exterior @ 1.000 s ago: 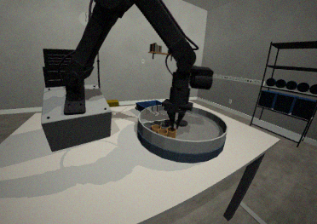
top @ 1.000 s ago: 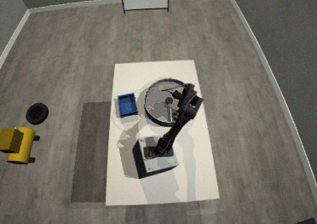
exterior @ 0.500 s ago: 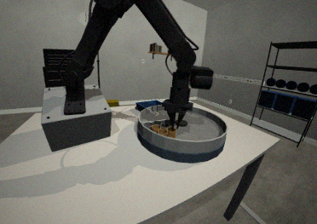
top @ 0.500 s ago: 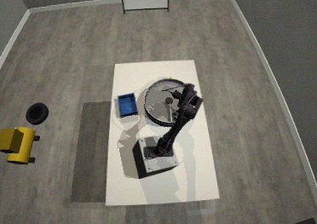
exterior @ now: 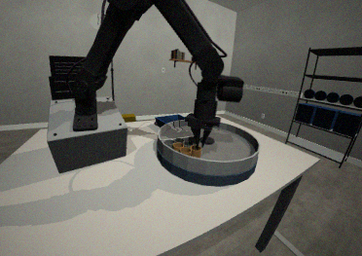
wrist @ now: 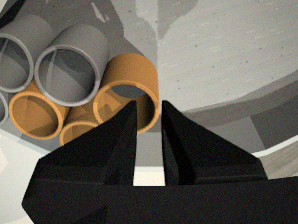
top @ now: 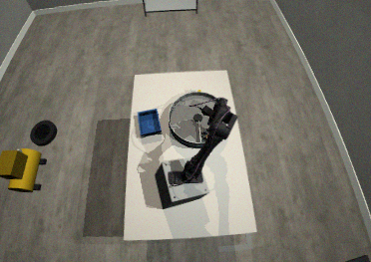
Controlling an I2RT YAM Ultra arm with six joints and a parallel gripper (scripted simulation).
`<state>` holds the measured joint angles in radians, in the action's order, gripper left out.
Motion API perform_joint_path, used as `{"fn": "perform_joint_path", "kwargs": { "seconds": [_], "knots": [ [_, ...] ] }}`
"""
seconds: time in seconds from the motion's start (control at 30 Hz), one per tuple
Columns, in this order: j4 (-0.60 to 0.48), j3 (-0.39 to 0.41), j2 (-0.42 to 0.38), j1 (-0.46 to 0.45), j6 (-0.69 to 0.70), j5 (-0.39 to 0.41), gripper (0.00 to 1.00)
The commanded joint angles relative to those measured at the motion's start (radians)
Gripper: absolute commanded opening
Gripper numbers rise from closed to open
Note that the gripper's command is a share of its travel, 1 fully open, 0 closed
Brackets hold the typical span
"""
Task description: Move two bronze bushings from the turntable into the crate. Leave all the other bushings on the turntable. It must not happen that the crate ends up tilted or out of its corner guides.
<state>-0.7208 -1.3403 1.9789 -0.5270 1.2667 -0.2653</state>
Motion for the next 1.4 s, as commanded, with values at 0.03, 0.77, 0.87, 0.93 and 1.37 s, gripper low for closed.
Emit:
{"fn": "perform_joint_path", "kwargs": {
  "seconds": [0.03, 0.77, 0.87, 0.93, 1.37],
  "knots": [
    [0.01, -0.021, -0.014, -0.013, 0.015, 0.017, 0.15],
    [0.006, -0.012, -0.014, -0.005, 0.022, 0.019, 0.15],
    [0.006, -0.012, -0.014, -0.005, 0.022, 0.019, 0.15],
    [0.006, -0.012, -0.014, -0.005, 0.022, 0.019, 0.15],
    [0.006, -0.012, -0.014, -0.005, 0.022, 0.019, 0.15]
  ]
}}
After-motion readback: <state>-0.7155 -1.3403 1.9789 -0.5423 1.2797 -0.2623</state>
